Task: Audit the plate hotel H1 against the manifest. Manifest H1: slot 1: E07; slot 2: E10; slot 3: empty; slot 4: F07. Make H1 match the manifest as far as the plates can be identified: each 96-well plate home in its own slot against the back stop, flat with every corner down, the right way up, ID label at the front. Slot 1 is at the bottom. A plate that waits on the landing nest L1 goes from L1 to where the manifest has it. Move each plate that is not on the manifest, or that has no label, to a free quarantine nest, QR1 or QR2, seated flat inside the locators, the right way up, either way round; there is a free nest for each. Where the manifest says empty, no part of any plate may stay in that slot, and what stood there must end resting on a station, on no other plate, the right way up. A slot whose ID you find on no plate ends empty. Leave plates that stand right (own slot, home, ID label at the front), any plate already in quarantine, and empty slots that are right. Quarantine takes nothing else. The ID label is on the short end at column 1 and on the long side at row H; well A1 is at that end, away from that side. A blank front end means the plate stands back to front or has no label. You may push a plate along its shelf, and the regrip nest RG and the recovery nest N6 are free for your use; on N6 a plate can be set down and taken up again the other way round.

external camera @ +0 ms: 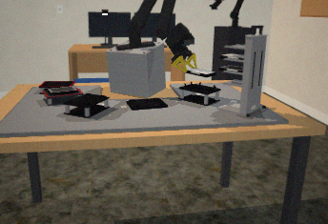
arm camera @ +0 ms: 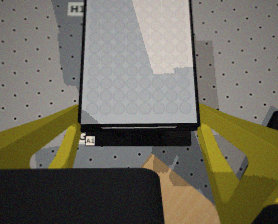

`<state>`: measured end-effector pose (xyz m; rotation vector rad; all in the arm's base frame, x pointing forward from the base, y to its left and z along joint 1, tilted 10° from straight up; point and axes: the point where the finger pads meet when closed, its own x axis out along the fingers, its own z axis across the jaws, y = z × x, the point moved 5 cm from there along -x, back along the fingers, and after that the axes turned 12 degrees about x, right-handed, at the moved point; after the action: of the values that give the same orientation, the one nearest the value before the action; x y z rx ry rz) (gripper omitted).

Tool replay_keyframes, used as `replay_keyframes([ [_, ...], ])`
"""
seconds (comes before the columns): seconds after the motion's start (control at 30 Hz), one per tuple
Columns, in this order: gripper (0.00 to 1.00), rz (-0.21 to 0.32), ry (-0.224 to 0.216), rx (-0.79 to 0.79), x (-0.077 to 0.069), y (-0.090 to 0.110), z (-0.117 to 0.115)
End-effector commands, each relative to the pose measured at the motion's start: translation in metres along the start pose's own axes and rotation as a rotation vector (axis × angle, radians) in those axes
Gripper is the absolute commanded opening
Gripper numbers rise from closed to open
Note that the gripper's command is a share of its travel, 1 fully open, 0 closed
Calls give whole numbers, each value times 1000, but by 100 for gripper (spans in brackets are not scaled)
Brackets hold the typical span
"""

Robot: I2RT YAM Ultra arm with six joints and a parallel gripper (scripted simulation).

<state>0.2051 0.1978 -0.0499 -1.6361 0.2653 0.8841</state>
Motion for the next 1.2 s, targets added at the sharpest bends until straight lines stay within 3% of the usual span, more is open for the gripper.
replay_keyframes([
  [0.0,86,-16,-5,7,-7,-6,2],
  [1.17,86,-25,-9,11,-28,-30,8],
])
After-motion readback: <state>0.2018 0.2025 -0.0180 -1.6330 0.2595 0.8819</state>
